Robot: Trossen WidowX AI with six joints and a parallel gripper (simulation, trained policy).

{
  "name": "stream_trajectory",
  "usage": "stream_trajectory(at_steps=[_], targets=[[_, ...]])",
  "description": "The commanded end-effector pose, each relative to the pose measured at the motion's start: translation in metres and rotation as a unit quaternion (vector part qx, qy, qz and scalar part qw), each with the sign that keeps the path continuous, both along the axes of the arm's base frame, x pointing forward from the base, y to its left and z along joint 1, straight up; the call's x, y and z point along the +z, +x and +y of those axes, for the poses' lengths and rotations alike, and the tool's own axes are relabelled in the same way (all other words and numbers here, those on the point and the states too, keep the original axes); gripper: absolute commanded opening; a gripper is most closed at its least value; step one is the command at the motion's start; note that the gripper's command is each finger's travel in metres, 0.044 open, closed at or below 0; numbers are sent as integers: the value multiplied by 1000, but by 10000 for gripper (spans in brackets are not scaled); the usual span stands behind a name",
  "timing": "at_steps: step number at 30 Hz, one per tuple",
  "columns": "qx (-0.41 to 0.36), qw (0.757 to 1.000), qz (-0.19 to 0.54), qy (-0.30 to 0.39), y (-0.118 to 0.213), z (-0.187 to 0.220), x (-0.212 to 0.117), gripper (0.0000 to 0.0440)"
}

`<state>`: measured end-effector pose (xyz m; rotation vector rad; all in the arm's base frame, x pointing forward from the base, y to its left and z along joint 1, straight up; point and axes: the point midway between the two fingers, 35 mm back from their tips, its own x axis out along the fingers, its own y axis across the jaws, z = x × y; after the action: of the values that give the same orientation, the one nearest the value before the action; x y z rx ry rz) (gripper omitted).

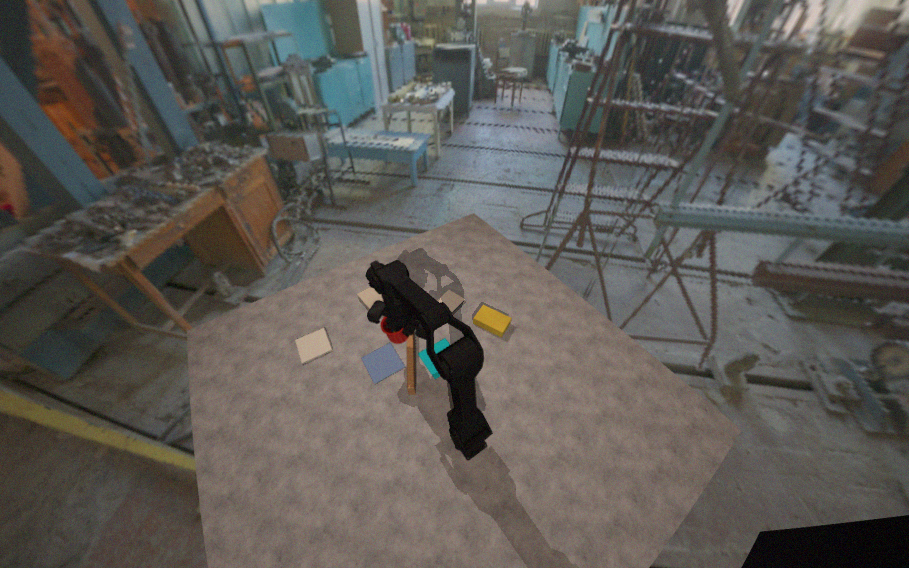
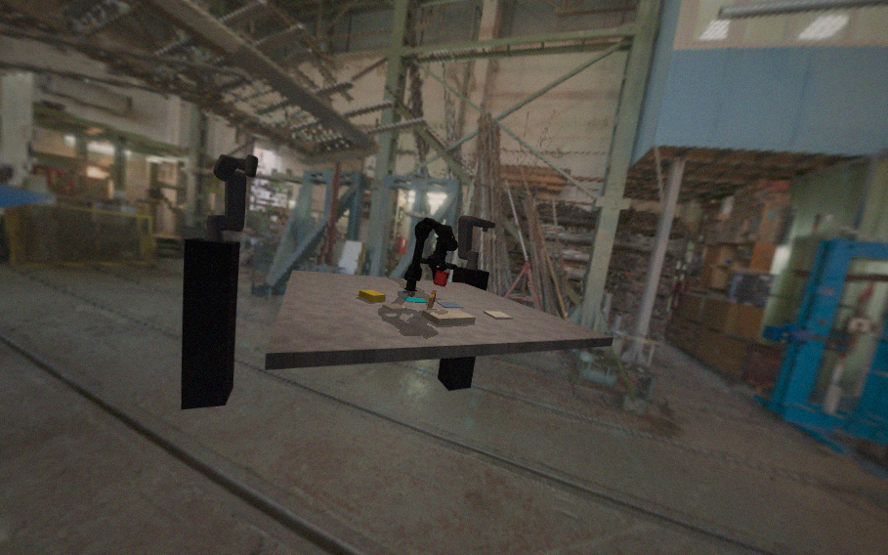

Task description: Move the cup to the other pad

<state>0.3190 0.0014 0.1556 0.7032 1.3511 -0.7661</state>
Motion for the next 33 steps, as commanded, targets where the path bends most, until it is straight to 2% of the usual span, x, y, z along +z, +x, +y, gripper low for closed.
stream_trajectory(at_steps=[1,17,33], targets=[[-8,1000,-8,0,-1,-9,1,0],[-52,998,-35,-6,-9,-48,-4,0],[-84,995,-45,-12,-26,-74,-29,0]])
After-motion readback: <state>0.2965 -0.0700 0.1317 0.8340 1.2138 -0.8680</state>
